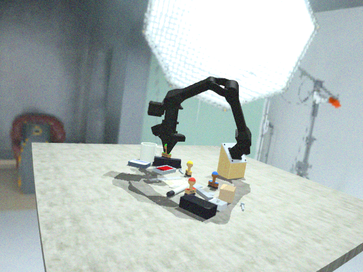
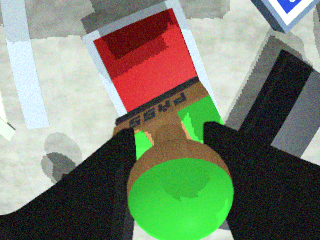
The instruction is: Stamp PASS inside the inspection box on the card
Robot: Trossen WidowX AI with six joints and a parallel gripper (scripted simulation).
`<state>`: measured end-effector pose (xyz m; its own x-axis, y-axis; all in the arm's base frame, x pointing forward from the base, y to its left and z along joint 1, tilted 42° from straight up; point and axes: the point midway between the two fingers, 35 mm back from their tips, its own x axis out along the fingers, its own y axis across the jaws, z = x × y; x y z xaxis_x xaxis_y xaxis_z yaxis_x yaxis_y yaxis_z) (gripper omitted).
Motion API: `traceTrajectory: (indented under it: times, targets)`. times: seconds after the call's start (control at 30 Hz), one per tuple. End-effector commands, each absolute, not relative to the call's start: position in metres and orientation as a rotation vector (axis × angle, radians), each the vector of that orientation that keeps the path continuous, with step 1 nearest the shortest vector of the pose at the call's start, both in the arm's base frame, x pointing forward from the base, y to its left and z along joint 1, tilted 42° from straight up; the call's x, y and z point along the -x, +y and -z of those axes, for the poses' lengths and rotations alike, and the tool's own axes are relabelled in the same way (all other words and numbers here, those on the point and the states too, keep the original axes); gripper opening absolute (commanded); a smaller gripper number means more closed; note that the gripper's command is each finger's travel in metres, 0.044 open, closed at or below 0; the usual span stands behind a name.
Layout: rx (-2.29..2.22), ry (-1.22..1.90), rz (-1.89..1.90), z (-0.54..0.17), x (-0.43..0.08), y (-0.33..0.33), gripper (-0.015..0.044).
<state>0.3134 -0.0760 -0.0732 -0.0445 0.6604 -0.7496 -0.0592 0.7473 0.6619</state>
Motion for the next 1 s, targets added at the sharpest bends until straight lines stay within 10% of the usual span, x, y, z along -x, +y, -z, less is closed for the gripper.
traceTrajectory:
  times: [0.0,0.97]
  targets:
    - [-0.513,1.515,-0.622,0.075,-0.313,-0.074,0.0000]
    - [-0.515,1.515,-0.622,0.089,-0.313,-0.061,0.0000]
